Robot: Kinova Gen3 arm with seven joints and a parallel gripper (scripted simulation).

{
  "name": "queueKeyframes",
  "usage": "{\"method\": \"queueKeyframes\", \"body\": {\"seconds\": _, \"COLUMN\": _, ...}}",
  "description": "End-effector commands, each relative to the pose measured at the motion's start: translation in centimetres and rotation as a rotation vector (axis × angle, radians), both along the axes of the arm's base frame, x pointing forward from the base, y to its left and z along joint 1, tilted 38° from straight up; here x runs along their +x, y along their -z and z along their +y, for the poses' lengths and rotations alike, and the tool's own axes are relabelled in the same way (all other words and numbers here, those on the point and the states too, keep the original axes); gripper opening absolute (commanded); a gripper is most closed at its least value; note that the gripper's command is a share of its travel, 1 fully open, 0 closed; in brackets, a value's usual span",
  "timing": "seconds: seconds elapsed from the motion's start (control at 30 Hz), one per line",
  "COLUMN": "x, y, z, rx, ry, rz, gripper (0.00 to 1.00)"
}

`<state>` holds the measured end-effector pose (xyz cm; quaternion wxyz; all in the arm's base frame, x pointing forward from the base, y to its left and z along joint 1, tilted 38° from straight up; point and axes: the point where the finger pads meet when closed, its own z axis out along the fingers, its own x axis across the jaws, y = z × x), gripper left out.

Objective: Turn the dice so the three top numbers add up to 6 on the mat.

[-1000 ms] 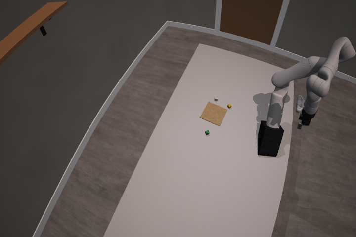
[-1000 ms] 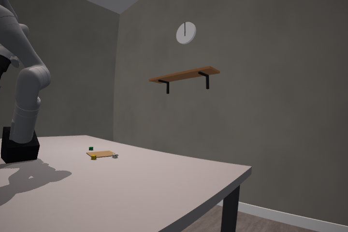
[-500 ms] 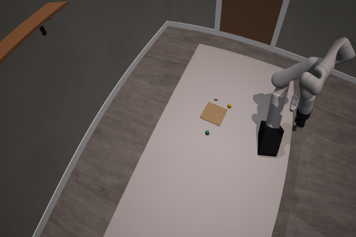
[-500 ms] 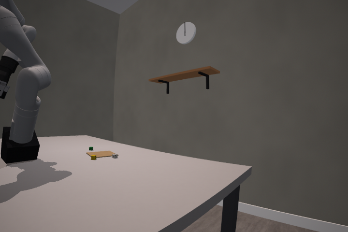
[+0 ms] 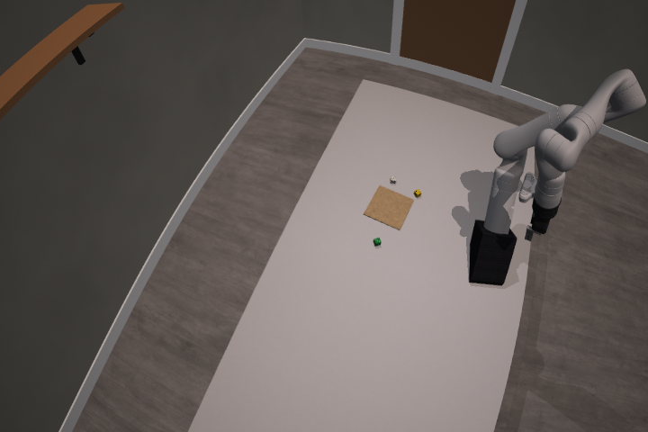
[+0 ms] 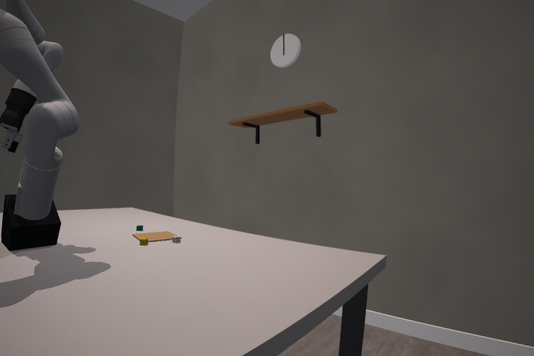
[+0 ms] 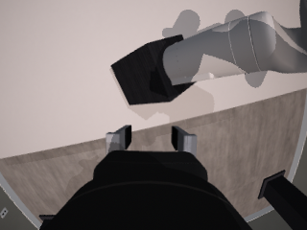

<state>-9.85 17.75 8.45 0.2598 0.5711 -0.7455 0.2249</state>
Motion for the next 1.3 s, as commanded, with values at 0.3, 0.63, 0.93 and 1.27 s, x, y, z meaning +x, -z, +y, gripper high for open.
{"method": "queueKeyframes", "body": {"seconds": 0.3, "x": 2.0, "y": 0.4, "z": 1.2, "rx": 0.024, "ry": 0.048, "rz": -0.033, "gripper": 1.0}}
{"method": "queueKeyframes", "body": {"seconds": 0.63, "x": 4.1, "y": 0.8, "z": 2.1, "rx": 0.047, "ry": 0.094, "rz": -0.067, "gripper": 1.0}}
{"method": "queueKeyframes", "body": {"seconds": 0.93, "x": 6.3, "y": 1.2, "z": 2.9, "rx": 0.067, "ry": 0.138, "rz": -0.102, "gripper": 1.0}}
{"method": "queueKeyframes", "body": {"seconds": 1.27, "x": 8.5, "y": 1.4, "z": 3.5, "rx": 0.086, "ry": 0.181, "rz": -0.138, "gripper": 1.0}}
